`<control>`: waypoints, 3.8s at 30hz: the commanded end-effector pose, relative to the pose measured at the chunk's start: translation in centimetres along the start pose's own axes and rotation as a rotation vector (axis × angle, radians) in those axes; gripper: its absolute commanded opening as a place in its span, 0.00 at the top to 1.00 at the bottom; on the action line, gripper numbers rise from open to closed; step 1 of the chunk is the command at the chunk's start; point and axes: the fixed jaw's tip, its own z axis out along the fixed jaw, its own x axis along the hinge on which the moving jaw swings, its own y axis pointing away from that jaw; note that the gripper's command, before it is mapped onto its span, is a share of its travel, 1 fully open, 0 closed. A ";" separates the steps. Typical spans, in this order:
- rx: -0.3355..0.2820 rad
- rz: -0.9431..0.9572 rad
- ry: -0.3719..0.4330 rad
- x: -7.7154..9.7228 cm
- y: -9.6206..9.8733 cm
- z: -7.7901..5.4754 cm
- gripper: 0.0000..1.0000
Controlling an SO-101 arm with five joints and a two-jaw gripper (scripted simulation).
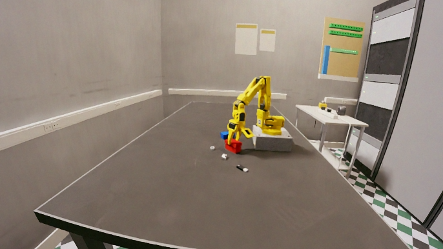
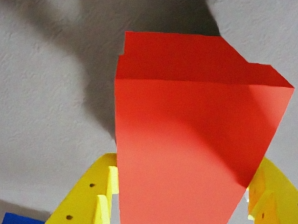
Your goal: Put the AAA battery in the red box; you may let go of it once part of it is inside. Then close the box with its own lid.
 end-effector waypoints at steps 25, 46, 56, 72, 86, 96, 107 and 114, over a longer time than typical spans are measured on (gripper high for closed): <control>-0.017 -0.001 -0.007 -0.2 0.3 -0.8 0.77; -0.022 -0.001 -0.009 -0.2 0.4 -1.1 0.77; -0.036 -0.001 -0.014 -0.2 0.4 -1.2 0.77; -0.047 -0.001 -0.017 -0.2 0.5 -1.2 0.77; -0.047 -0.001 -0.017 -0.2 0.5 -0.9 0.77; -0.047 -0.001 -0.017 -0.2 0.5 -0.5 0.77; -0.047 -0.001 -0.017 -0.2 0.5 0.0 0.77; -0.047 -0.001 -0.017 -0.2 0.5 0.2 0.77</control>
